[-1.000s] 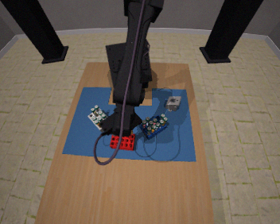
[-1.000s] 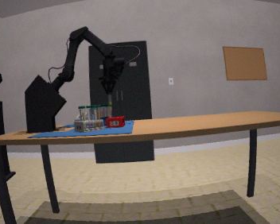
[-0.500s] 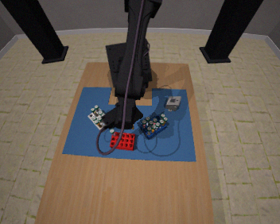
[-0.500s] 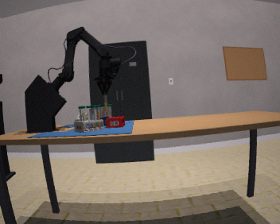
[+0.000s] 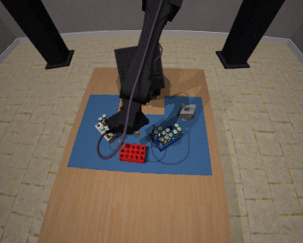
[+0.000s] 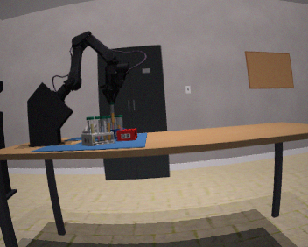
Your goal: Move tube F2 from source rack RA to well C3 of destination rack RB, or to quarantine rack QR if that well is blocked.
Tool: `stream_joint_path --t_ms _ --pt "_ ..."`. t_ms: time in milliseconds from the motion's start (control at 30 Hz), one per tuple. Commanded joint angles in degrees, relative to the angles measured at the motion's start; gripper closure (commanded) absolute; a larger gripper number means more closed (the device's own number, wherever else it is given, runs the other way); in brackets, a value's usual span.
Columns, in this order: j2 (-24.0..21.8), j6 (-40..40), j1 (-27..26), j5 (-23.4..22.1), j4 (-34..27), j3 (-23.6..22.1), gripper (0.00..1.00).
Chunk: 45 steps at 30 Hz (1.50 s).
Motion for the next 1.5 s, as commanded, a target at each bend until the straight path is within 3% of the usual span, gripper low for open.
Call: stream_joint_path --t_ms 0,33,167,300,1033,1167,1467 --pt "-0.6 -2.9 -1.9 -2.4 -0.8 -0.8 1.00" --pt "0.2 -4.4 -3.5 -3.5 -0.8 1.4 1.00" --pt "1.2 -8.1 -8.4 -6.8 -1.1 -1.6 1.00" --pt "2.0 -13.8 -13.0 -9.3 -1.1 -0.7 1.00" --pt "1.1 -50.5 -12.9 -9.2 -1.1 -0.7 1.00" --pt "-0.1 -50.8 -12.5 -9.5 -1.4 -2.4 1.00" --pt "-6.6 -43.6 -3.5 -3.9 -1.5 -6.1 1.00"
